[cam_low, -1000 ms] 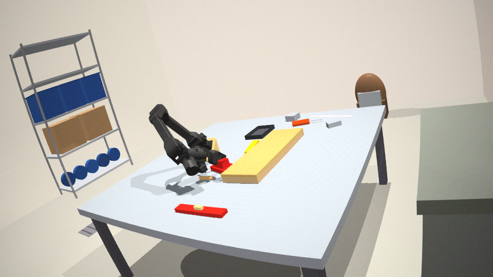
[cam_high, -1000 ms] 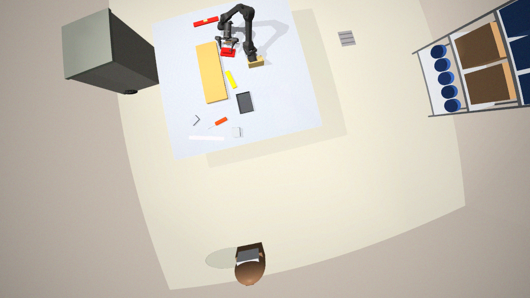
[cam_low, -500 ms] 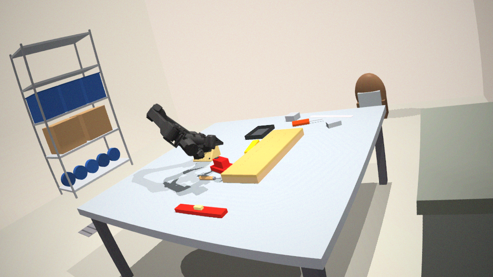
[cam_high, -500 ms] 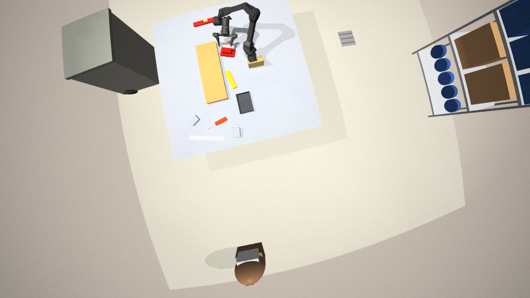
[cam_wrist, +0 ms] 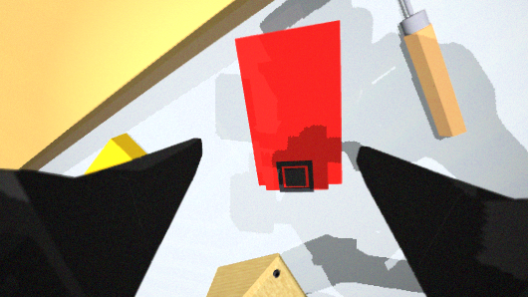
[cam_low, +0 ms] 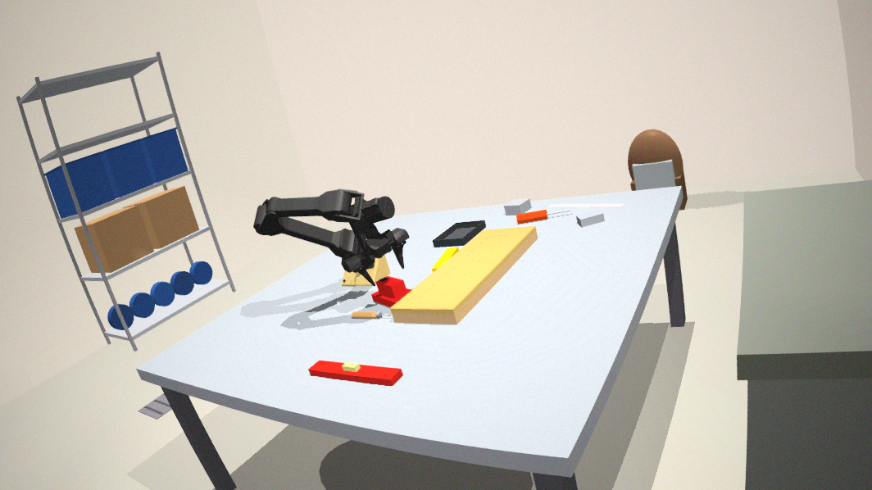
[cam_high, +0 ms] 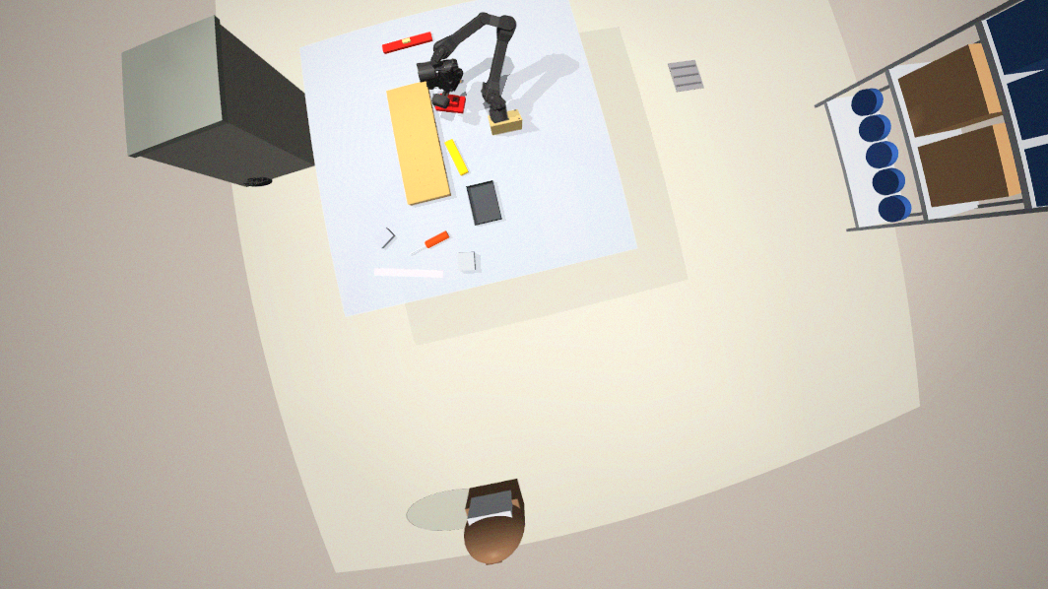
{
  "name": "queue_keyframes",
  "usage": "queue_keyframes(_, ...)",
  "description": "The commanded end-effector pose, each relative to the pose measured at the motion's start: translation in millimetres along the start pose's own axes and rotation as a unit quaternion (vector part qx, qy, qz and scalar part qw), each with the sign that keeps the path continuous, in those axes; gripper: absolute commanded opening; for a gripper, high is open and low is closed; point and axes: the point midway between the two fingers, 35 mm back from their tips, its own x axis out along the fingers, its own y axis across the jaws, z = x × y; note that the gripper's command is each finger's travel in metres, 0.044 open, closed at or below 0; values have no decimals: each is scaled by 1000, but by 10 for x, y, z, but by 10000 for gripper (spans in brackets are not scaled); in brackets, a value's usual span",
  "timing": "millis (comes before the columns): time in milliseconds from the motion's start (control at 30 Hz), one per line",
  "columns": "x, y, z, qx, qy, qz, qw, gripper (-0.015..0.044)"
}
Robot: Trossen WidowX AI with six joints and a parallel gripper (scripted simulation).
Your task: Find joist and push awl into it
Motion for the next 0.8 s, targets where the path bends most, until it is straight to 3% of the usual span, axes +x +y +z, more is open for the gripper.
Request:
queue_keyframes(0,-79,23,103,-99,-94,-58,989,440)
queue_keyframes(767,112,9,100,-104,-97,-59,988,440)
